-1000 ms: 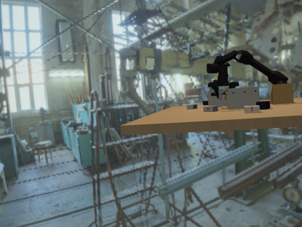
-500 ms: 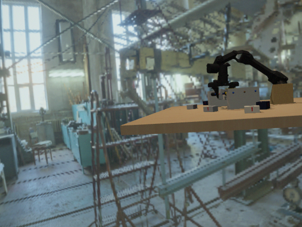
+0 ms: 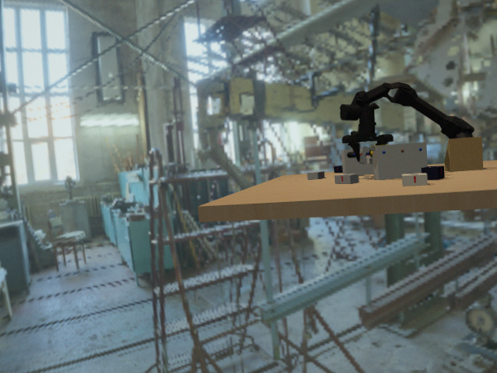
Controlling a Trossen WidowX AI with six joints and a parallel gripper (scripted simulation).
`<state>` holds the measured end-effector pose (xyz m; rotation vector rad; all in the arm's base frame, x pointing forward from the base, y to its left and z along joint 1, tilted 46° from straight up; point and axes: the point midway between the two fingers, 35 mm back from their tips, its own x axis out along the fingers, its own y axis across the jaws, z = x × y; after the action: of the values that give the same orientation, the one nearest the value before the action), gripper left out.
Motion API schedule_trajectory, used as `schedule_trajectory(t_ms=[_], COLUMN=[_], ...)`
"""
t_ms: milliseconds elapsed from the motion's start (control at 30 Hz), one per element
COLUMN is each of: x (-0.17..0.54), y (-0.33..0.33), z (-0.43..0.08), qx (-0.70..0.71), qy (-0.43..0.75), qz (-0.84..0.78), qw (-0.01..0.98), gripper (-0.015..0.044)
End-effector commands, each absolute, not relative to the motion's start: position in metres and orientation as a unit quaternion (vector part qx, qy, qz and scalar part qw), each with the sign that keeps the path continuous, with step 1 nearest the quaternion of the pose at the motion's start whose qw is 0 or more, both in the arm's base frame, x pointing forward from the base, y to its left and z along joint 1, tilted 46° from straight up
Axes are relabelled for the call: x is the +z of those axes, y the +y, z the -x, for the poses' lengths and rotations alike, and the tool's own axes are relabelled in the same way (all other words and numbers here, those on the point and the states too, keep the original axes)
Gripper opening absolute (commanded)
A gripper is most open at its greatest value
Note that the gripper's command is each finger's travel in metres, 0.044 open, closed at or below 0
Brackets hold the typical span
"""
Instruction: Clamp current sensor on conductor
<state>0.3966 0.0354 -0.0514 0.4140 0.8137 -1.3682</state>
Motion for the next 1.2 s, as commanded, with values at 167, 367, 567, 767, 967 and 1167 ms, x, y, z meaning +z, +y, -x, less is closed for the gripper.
schedule_trajectory(t_ms=[167,367,567,767,967,1167], x=[-0.051,-0.051,-0.05,-0.046,-0.041,-0.043], y=[0.036,0.036,0.037,0.043,0.047,0.045], z=[-0.397,-0.397,-0.397,-0.398,-0.398,-0.397], qx=[-0.609,-0.609,-0.6,-0.563,-0.534,-0.543], qy=[0.362,0.362,0.361,0.352,0.343,0.346], qz=[-0.185,-0.185,-0.189,-0.206,-0.217,-0.216], qw=[0.681,0.681,0.689,0.719,0.741,0.734], gripper=[0.0,0.0,0.0,0.0,0.0,0.0])
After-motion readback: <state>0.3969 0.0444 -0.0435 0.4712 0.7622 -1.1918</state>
